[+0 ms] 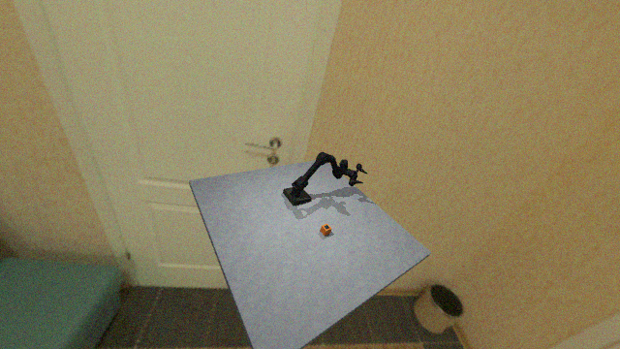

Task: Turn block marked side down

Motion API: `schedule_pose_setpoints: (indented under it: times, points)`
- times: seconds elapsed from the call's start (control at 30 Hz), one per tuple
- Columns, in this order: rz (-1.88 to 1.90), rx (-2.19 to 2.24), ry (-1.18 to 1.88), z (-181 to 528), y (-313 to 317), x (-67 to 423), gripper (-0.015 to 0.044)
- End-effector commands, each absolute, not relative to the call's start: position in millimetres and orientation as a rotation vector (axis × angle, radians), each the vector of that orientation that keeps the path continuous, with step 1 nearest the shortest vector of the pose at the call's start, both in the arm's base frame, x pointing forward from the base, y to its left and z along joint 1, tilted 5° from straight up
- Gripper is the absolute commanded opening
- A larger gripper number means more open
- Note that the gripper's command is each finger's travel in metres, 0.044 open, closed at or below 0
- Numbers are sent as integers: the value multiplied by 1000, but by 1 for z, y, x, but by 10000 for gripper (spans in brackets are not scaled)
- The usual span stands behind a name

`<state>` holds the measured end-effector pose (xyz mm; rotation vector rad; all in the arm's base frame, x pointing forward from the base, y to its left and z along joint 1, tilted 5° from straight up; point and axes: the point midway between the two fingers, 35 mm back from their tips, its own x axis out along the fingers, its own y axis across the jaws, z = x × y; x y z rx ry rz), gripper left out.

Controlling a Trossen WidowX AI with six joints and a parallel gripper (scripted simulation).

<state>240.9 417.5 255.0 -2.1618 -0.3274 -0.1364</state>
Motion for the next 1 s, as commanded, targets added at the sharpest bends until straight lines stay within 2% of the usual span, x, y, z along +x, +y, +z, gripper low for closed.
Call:
schedule_pose_setpoints:
  times: [0.0, 0.23, 0.43, 0.7, 0.97]
  points:
    - [-134, -2159, -327, 255, 417, 244, 426]
    - [16, -2047, -248, 239, 399, 346, 440]
    - [156, -1929, -116, 219, 363, 408, 440]
    - [306, -1722, 124, 188, 299, 465, 440]
    - [393, -1412, 450, 152, 212, 495, 440]
